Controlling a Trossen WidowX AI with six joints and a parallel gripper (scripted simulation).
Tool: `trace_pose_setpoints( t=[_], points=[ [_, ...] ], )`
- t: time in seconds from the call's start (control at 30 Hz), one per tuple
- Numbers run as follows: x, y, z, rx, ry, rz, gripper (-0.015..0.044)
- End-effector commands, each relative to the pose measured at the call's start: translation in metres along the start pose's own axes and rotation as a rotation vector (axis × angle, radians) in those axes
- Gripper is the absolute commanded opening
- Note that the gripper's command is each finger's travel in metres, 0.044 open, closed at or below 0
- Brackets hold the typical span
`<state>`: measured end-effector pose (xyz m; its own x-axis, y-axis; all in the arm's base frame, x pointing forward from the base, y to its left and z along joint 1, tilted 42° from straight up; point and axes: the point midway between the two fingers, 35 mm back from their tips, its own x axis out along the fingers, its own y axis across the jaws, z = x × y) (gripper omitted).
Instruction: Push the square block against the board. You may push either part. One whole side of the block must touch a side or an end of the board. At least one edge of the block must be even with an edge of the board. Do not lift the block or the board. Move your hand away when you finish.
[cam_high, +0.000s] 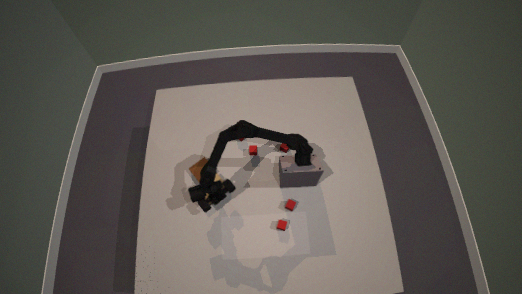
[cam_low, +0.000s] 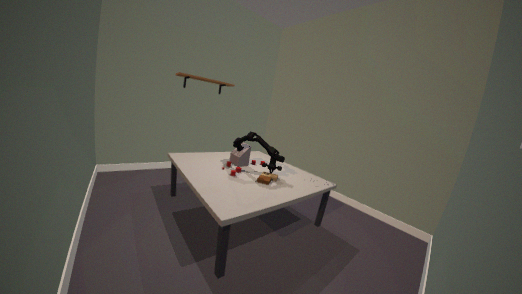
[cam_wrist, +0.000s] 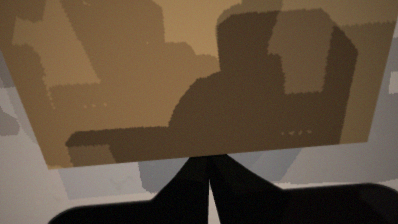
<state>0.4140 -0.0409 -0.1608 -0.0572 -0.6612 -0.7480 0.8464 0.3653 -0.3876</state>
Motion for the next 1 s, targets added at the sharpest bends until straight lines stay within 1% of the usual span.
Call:
trace_pose_setpoints(
  t=[0.0,0.9,0.97],
  points=[
    [0.002,0.0,-0.008,-0.002,-0.002,-0.005,0.0],
    [0.002,0.0,-0.046,-0.002,-0.001,-0.005,0.0],
    [-0.012,0.002,-0.042,-0.002,-0.004,0.0,0.0]
  ],
)
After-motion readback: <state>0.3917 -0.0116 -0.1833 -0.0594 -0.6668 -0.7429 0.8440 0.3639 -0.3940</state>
